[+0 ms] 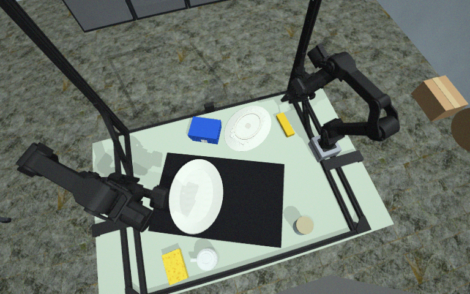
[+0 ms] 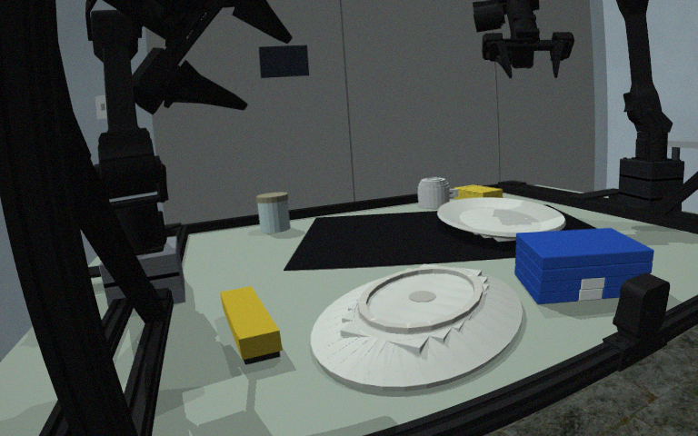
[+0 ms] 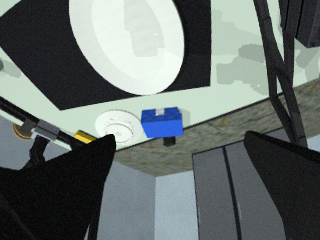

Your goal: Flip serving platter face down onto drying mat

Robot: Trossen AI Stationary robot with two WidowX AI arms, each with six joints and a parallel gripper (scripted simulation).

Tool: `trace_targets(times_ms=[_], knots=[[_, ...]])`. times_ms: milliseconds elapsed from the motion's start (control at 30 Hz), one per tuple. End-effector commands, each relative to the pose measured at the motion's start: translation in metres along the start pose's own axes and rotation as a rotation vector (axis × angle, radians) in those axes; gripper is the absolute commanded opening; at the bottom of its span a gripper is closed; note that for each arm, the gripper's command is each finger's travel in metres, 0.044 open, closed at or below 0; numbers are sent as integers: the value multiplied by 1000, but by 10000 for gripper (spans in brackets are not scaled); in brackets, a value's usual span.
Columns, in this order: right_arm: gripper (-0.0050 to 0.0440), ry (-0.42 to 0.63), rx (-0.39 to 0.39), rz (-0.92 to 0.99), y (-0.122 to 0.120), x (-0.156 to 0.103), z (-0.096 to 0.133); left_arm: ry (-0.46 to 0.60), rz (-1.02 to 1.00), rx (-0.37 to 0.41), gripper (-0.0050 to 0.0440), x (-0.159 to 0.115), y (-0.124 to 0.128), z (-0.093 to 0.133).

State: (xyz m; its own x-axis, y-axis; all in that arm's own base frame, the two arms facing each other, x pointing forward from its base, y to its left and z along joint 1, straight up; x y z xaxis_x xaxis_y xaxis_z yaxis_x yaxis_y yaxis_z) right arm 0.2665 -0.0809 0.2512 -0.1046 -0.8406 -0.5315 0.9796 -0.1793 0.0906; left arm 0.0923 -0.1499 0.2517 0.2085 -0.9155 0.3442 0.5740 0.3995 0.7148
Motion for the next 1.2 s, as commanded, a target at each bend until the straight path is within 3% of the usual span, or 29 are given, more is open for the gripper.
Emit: trace_targets(times_ms=[0,567,833,1033,1100,1167], knots=[[440,0,0,0,0,0,0,0,0,0,440,0,0,0],[440,-4,1,4,-1,-1,0,3,17,-2,440,-1,1,0],[440,-174,82,155,-65,-49,16,91,584,-50,440,-49,44,-1],[440,-249,139,224,-99,-63,20,124,955,-59,440,-73,58,7],[440,-249,139,224,-99,-63,20,124,955,-59,440,-73,58,7],[440,-279,166,252,-114,-67,21,139,1155,-52,440,-84,63,11]])
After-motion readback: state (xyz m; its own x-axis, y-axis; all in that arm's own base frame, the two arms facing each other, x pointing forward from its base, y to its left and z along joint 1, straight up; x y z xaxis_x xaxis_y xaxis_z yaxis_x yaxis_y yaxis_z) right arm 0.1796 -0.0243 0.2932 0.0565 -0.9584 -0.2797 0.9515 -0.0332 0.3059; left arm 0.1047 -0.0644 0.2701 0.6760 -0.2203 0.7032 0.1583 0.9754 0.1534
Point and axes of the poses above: on each arm, the point midway between the two fingers, 35 mm back from their tips, its own z axis back along the fingers, its own y axis across the jaws, x = y × z, the point moved 6 cm from there along z, back along the fingers, and after that the axes turned 9 degrees about z, right-handed, at the moved point
